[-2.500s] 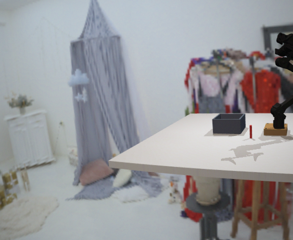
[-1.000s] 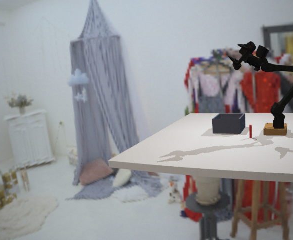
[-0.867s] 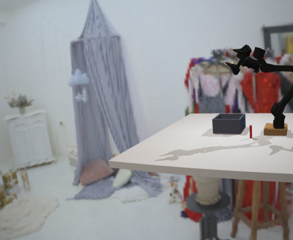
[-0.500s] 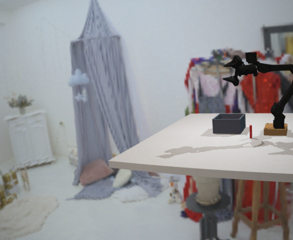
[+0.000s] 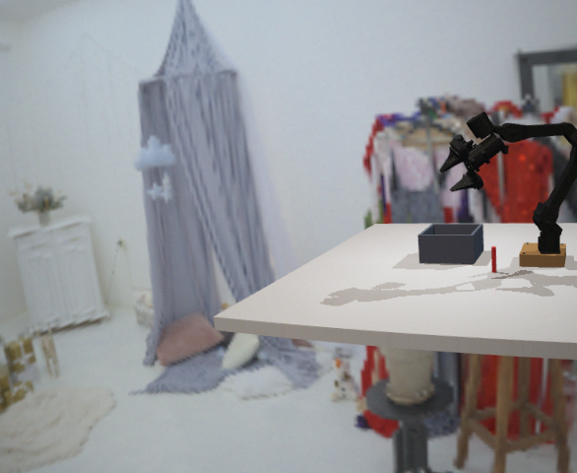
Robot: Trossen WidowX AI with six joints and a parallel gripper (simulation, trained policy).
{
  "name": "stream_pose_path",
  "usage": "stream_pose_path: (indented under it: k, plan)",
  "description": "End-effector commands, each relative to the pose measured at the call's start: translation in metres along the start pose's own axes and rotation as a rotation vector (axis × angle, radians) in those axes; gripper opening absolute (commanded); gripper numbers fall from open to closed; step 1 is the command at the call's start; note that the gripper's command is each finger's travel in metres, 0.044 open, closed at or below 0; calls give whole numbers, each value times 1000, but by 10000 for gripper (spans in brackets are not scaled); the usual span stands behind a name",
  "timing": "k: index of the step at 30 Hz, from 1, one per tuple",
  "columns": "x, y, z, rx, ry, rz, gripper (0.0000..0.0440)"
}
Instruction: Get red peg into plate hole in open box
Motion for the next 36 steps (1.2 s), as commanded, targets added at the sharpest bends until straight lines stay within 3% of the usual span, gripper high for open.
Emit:
stream_pose_path:
  k: [1,24,36]
  plan:
    - [5,8,-13,-5,139,42,440]
    - [26,81,-82,15,885,273,440]
    - [50,110,-113,-19,1076,268,440]
Point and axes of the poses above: the point midway between the two fingers, 35 mm back from their tips, its own x axis out along the fingers, its own z axis across the jaws, y = z × x, the point moved 8 cm from there along -x, back along the fingers, and after that the axes turned 9 degrees about x, right-handed, at the moved point
